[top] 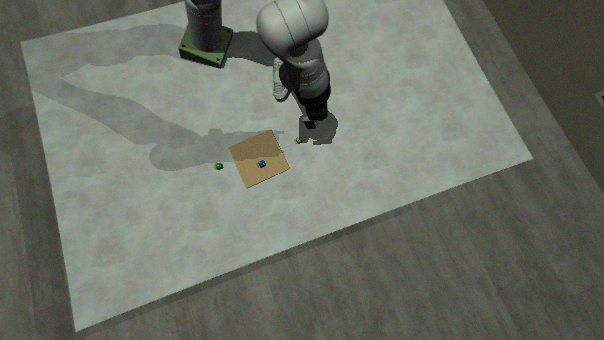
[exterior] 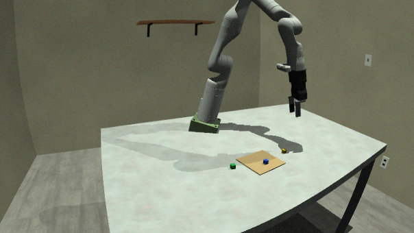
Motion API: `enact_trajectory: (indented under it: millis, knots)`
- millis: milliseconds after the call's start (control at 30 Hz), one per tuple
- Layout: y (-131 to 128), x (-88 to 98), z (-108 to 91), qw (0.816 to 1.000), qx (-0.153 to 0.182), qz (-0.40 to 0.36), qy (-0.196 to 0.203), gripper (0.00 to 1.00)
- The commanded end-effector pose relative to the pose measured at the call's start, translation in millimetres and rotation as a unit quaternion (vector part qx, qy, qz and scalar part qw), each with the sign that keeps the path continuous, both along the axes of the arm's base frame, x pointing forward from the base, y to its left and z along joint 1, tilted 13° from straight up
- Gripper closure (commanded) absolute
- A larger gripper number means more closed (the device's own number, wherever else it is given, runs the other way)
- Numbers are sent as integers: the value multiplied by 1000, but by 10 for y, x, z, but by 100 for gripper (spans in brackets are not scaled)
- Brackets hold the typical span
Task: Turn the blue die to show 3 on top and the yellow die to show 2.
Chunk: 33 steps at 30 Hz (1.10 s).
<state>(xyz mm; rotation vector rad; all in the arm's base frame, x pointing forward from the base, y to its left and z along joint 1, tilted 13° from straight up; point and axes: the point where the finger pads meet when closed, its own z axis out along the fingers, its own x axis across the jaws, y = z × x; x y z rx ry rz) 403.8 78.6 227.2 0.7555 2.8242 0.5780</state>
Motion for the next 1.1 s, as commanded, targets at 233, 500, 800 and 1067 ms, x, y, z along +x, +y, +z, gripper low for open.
enact_trajectory:
  millis: [233,500,800,1067]
  knots:
    - [-46,29,298,999,28,-37,-25,0]
    - [-51,35,504,996,47,-59,-41,0]
    - [-64,33,856,991,71,-94,-71,0]
    - [-72,19,1106,985,82,-118,-93,0]
